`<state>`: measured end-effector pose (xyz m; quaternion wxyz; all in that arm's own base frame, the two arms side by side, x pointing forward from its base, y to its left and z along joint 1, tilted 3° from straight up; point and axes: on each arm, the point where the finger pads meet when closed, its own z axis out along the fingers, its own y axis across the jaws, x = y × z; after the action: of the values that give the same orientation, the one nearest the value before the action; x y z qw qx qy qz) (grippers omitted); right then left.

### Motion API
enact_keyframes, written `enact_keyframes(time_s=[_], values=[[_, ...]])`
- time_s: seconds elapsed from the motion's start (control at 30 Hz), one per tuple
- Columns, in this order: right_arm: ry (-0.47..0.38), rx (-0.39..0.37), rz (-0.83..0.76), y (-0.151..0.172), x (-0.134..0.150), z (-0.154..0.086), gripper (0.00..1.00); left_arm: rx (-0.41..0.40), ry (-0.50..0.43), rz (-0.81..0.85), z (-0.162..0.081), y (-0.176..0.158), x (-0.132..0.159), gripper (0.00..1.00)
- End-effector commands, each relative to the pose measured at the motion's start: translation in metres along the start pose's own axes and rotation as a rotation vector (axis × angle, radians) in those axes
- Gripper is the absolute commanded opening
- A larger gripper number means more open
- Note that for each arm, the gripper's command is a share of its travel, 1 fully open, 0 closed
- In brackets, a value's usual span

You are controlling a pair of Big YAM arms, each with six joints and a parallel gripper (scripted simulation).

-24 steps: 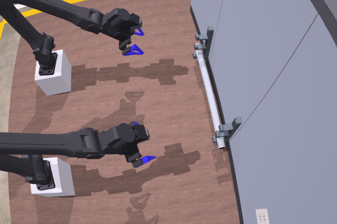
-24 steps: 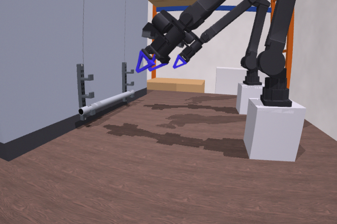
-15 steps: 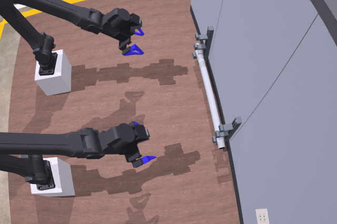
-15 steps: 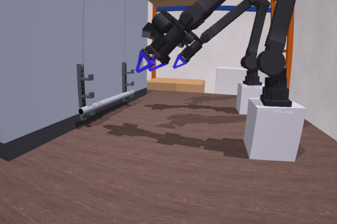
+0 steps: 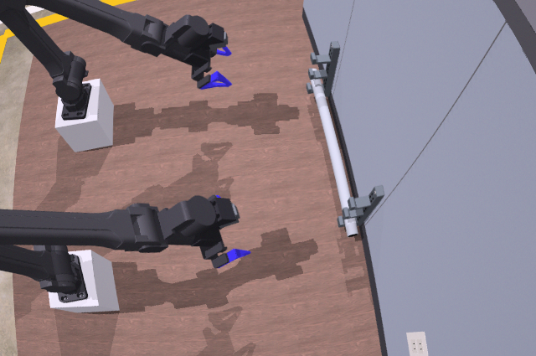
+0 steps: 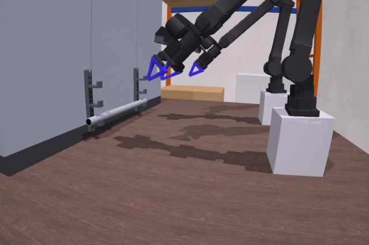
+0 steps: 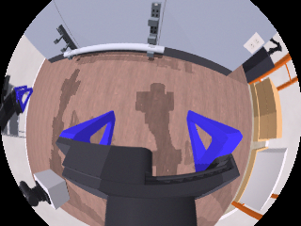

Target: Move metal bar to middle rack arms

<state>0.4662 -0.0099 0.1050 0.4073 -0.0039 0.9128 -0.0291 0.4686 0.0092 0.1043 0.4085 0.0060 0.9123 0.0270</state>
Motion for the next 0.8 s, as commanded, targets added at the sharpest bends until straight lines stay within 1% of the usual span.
enact_keyframes(time_s=[0.0,0.23,0.3,0.77], values=[[-0.026,0.000,-0.061,0.010,-0.004,0.012,1.00,-0.003,-0.025,0.060,0.008,-0.006,-0.002,1.00],[-0.054,0.039,-0.137,0.013,-0.007,0.028,1.00,-0.041,-0.055,0.136,0.023,-0.007,-0.002,1.00],[-0.054,0.039,-0.137,0.013,-0.007,0.028,1.00,-0.041,-0.055,0.136,0.023,-0.007,-0.002,1.00],[-0.114,0.124,-0.298,0.020,-0.011,0.060,1.00,-0.122,-0.118,0.300,0.053,-0.009,-0.004,1.00]])
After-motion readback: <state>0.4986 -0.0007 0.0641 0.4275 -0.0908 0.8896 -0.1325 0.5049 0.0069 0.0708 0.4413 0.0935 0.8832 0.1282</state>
